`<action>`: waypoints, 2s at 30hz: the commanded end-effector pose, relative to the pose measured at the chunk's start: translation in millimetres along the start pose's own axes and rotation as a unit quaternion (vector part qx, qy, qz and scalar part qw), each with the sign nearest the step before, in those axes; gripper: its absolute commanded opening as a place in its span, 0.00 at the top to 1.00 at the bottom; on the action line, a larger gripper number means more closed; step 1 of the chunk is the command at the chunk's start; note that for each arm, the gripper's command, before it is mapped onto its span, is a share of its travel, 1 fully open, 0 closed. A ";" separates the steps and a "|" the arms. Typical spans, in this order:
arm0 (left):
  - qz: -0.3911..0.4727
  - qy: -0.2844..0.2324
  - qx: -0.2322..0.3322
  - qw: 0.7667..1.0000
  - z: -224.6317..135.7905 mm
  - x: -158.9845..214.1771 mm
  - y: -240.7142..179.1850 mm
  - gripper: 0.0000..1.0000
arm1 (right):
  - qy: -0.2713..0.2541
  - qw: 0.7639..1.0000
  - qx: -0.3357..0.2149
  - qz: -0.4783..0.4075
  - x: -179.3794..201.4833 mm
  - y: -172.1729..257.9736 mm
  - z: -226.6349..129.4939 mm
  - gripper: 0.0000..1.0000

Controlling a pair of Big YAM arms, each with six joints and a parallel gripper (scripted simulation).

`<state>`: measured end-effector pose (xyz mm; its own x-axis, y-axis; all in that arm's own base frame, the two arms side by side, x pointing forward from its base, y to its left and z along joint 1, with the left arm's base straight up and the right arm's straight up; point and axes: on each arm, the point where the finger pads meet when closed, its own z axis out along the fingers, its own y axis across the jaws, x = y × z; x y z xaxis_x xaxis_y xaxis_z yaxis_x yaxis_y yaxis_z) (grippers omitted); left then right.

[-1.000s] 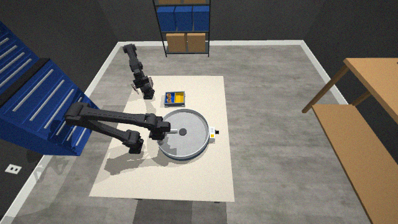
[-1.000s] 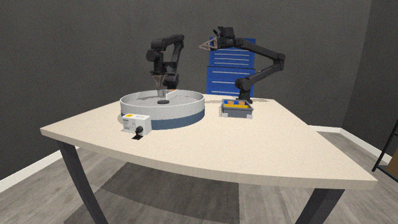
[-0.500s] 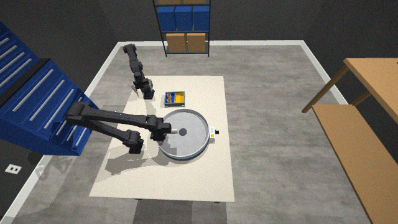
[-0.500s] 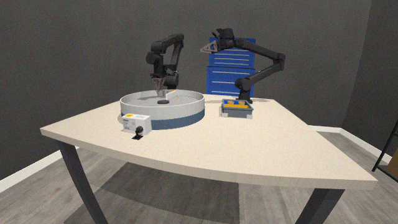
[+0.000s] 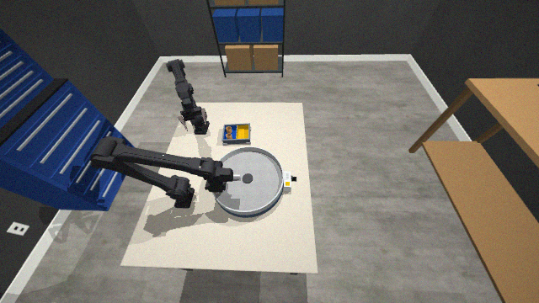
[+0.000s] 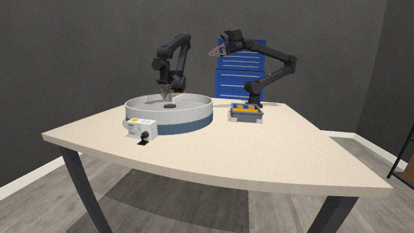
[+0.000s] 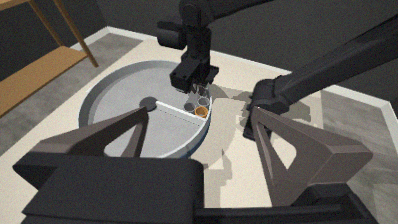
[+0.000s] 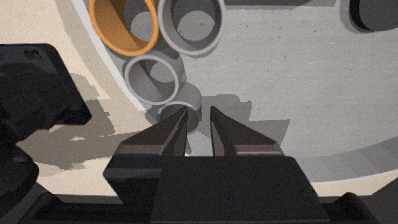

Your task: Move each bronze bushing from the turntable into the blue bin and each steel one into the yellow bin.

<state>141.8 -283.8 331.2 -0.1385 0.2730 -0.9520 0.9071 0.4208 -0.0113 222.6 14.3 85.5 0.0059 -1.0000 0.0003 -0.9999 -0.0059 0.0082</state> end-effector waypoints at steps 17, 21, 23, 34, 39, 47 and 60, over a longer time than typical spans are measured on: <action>0.002 -0.014 -0.002 1.000 -4.7 -15.8 1.3 0.00 | -0.001 1.000 0.027 -0.008 -1.5 -14.0 -46.7 1.00; 0.002 -0.014 -0.002 1.000 -4.7 -15.8 1.3 0.00 | -0.001 1.000 0.028 -0.008 -1.4 -11.8 -86.8 1.00; 0.002 -0.014 -0.002 1.000 -4.7 -15.8 1.3 0.00 | -0.001 1.000 0.028 -0.008 -1.3 -10.9 -101.9 1.00; -0.007 -0.020 -0.028 0.999 -22.7 -32.2 16.4 0.00 | -0.001 1.000 0.028 -0.007 -1.4 -13.8 -109.5 1.00; -0.041 -0.002 -0.121 0.992 -70.2 -33.2 61.9 0.00 | -0.001 1.000 0.023 -0.002 -4.5 -15.3 -107.6 1.00; -0.084 0.022 -0.250 0.964 -146.5 -22.3 98.3 0.00 | -0.005 0.998 0.029 0.052 -42.4 -56.2 -122.9 1.00; -0.129 0.057 -0.404 0.904 -242.0 6.8 100.2 0.00 | -0.016 0.998 0.024 0.047 -322.0 -133.4 -122.9 1.00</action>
<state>151.6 -45.1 375.3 -0.3983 0.1959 -0.8961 0.3064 0.9492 0.0713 336.5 273.8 189.0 0.0070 -0.9999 -0.0151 -1.0000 -0.0070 0.0035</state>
